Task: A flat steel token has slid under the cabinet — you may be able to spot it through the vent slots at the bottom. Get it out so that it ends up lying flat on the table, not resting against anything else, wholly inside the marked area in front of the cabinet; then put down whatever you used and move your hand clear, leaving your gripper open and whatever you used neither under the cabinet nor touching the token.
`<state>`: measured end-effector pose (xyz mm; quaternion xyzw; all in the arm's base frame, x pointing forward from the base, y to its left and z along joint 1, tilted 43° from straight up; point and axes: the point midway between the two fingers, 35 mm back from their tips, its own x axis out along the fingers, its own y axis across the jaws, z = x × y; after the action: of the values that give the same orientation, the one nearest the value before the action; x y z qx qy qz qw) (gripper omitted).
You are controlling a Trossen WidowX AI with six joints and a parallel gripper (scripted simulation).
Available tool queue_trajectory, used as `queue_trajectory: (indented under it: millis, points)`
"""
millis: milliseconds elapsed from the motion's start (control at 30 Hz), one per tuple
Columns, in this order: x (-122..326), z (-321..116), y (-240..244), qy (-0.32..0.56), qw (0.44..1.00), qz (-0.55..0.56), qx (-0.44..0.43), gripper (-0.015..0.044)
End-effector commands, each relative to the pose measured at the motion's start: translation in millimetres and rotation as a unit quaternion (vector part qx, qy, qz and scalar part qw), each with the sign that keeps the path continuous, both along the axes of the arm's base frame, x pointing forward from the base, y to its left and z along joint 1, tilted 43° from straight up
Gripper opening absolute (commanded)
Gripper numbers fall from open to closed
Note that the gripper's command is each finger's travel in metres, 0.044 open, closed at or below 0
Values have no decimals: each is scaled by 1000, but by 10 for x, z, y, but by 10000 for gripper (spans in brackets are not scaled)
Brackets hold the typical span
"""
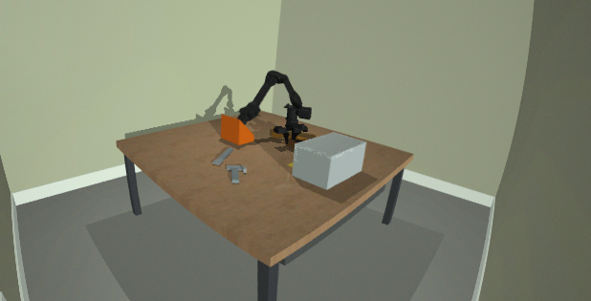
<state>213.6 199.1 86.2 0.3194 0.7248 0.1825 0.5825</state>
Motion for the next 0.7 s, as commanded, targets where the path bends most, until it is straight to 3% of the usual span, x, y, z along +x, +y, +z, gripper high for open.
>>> queue_trajectory:
  millis: [0, 167, 667]
  points:
    - [1, 2, 0, 0, 1000, 0, 0, 116]
    - [-1, 3, 0, 0, 1000, 0, 0, 0]
    - [136, -27, -8, -1, 1000, 2, 1, 0]
